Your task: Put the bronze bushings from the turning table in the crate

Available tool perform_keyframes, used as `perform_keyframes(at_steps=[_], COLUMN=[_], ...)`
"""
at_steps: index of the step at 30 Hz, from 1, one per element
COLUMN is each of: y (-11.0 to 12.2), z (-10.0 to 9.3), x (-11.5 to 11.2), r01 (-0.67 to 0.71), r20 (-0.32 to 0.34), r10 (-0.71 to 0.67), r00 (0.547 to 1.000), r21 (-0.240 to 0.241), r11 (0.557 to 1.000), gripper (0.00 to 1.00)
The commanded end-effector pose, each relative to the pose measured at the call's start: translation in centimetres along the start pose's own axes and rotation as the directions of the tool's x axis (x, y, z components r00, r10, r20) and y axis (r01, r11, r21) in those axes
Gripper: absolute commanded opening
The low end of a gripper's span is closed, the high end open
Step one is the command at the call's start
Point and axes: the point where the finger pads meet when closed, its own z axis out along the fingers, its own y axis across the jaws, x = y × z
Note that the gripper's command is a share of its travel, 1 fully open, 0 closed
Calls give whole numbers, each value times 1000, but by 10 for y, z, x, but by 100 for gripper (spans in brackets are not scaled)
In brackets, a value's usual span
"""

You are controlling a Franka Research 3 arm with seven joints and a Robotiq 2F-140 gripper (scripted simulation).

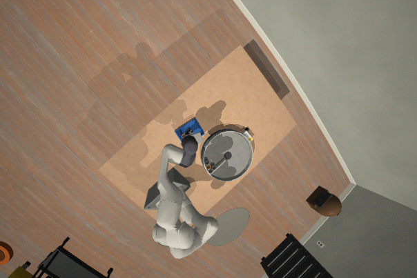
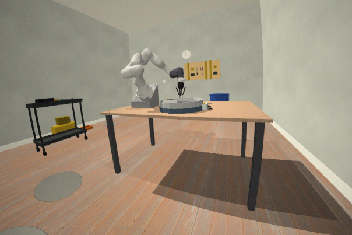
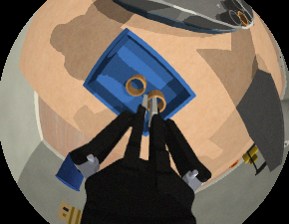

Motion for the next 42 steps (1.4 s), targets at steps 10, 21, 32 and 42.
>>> perform_keyframes(at_steps=[10, 21, 32, 42], y=[-2, -2, -2, -2], z=[3, 4, 4, 4], x=[-2, -3, -3, -3], r01=[5, 5, 5, 5], r20=[3, 3, 3, 3], r10=[-5, -5, -5, -5], r00=[1000, 1000, 1000, 1000], r21=[4, 4, 4, 4], r11=[1000, 1000, 1000, 1000], gripper=[0, 0, 0, 0])
